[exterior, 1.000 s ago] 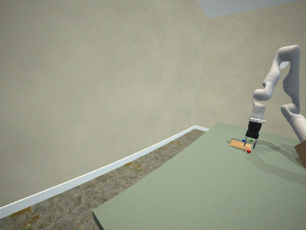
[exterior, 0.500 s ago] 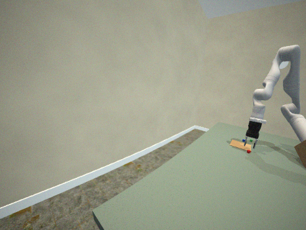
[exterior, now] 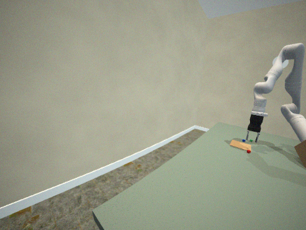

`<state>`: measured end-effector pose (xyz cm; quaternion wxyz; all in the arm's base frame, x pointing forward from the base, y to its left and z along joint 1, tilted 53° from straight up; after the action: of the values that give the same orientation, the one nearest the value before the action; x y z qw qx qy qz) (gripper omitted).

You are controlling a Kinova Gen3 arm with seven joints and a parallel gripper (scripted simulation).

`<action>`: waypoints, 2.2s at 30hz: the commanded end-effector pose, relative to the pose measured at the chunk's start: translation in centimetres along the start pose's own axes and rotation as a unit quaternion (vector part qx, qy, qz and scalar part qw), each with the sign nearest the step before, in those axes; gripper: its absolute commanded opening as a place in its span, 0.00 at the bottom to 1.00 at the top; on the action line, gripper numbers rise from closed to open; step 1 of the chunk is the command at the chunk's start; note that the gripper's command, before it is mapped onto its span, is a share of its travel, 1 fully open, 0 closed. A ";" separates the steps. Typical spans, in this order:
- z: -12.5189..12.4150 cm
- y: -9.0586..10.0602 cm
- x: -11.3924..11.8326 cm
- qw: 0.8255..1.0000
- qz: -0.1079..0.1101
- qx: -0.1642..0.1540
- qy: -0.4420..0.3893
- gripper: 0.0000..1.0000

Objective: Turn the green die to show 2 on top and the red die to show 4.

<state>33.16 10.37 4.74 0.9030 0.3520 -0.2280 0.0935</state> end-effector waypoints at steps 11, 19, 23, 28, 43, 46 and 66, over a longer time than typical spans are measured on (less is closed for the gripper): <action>-0.6 5.9 0.0 1.000 0.006 0.013 0.004 1.00; -0.6 7.2 0.0 1.000 0.006 0.013 0.004 1.00; -0.6 7.2 0.0 1.000 0.006 0.013 0.004 1.00; -0.6 7.2 0.0 1.000 0.006 0.013 0.004 1.00; 0.0 7.3 0.3 1.000 0.009 0.013 -0.003 1.00; 0.5 7.3 0.6 1.000 0.010 0.013 -0.009 1.00; 3.1 7.5 1.9 0.999 0.018 0.012 -0.040 1.00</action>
<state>31.34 13.62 12.12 0.8878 0.3600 -0.2700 0.0971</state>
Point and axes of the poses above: the point where the finger pads meet when closed, its own y axis back along the fingers, its own x axis across the jaws, z = x × y, the point moved 3 cm from there along y, back along the fingers, and after that the axes turned 10 degrees about -y, right-handed, at the moved point
